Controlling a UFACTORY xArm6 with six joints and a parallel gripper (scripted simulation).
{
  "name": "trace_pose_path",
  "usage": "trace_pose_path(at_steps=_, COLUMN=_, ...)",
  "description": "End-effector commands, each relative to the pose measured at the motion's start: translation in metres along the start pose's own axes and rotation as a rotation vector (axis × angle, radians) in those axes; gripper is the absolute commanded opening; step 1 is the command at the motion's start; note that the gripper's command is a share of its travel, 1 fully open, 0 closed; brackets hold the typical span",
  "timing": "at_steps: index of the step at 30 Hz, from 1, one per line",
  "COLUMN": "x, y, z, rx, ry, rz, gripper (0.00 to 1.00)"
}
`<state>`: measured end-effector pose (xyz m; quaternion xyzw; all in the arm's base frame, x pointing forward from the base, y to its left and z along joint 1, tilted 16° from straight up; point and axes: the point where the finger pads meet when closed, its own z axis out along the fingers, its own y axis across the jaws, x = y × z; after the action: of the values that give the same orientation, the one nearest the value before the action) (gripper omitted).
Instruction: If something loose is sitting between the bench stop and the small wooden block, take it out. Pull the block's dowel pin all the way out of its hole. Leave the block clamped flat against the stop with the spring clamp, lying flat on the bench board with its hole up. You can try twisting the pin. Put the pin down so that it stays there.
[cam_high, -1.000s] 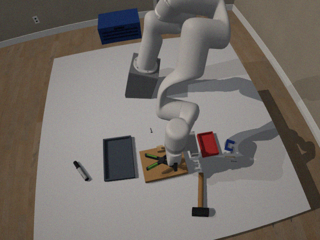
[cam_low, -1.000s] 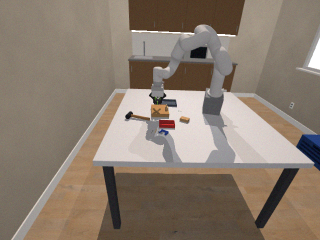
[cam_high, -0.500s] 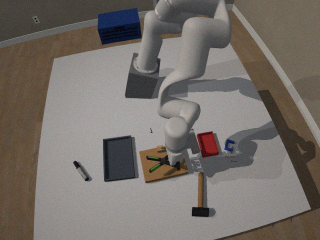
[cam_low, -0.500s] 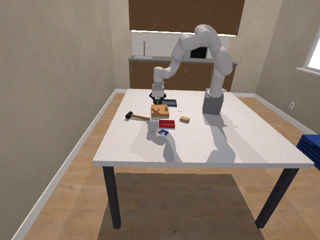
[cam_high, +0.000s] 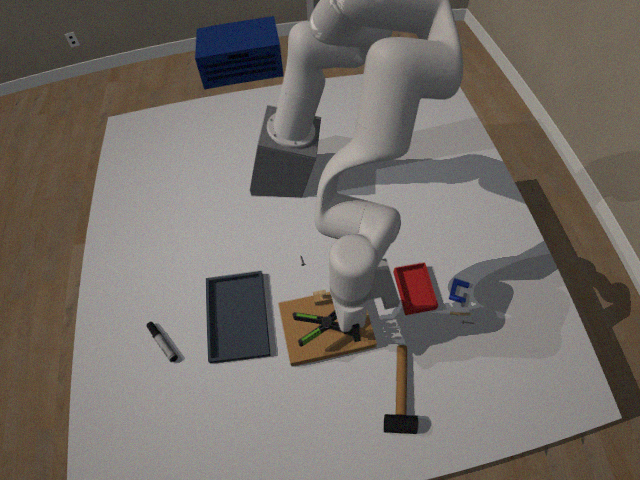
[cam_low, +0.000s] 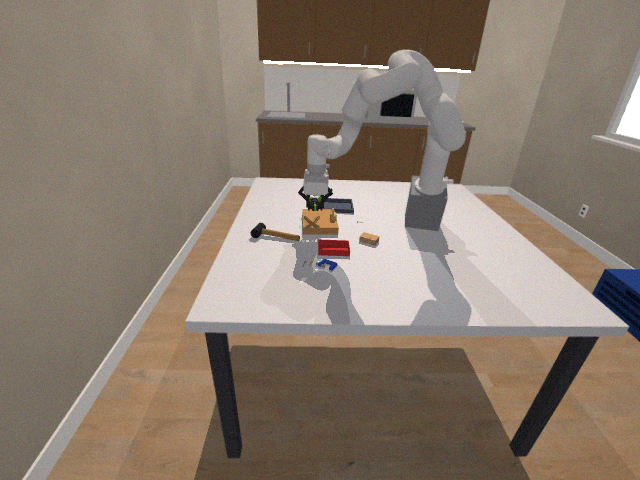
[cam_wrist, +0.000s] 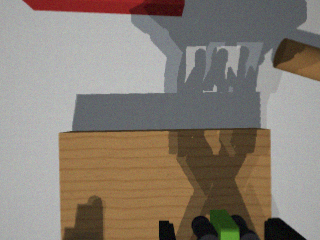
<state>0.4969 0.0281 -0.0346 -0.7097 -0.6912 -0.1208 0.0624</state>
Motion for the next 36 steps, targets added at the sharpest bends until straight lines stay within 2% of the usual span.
trace_pose_path(at_steps=1, x=0.0, y=0.002, z=0.003, rx=-0.005, ry=0.0, rz=-0.001, gripper=0.0)
trace_pose_path(at_steps=36, x=-0.001, y=0.003, z=0.039, rx=-0.005, ry=0.0, rz=-0.001, gripper=0.0)
